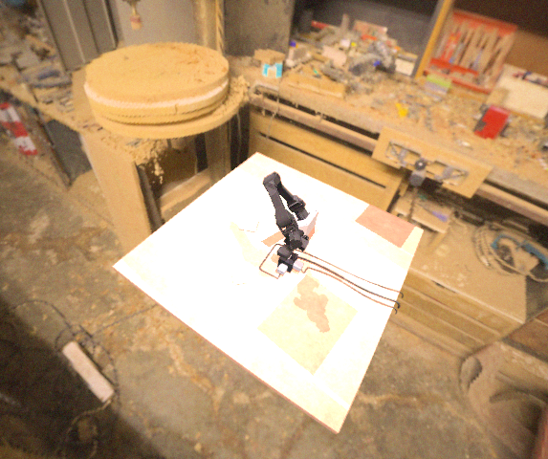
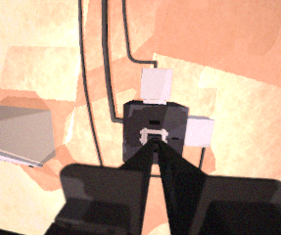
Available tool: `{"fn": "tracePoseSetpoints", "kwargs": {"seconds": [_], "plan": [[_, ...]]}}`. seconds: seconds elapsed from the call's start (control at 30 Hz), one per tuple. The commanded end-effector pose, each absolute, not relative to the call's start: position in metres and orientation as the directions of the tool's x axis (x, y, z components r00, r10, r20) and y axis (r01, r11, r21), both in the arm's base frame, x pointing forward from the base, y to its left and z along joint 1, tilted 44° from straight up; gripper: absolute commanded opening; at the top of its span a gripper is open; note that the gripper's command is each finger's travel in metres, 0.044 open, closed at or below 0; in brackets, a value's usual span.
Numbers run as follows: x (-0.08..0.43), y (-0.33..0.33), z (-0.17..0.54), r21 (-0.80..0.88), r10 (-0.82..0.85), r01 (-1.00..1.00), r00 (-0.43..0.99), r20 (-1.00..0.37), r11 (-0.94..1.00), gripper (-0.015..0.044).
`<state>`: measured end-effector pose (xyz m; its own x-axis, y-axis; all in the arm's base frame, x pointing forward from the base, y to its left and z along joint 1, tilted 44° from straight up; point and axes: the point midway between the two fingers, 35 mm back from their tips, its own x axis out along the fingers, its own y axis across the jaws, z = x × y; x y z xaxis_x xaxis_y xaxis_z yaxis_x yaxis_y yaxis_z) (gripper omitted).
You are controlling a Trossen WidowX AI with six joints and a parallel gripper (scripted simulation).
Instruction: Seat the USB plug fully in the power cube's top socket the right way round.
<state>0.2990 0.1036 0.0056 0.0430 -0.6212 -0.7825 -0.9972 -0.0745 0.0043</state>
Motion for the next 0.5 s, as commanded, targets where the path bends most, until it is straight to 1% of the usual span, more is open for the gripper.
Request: {"fn": "tracePoseSetpoints", "kwargs": {"seconds": [0.0,0.4,0.47], "plan": [[0.2991,0.1004,0.0045,0.006,-0.627,-0.997,0.041,-0.778,-0.073,0.0000],[0.2991,0.1004,0.0045,0.006,-0.627,-0.997,0.041,-0.778,-0.073,0.0000],[0.2990,0.1036,0.0055,0.004,-0.621,-0.997,0.043,-0.783,-0.075,0.0053]]}}
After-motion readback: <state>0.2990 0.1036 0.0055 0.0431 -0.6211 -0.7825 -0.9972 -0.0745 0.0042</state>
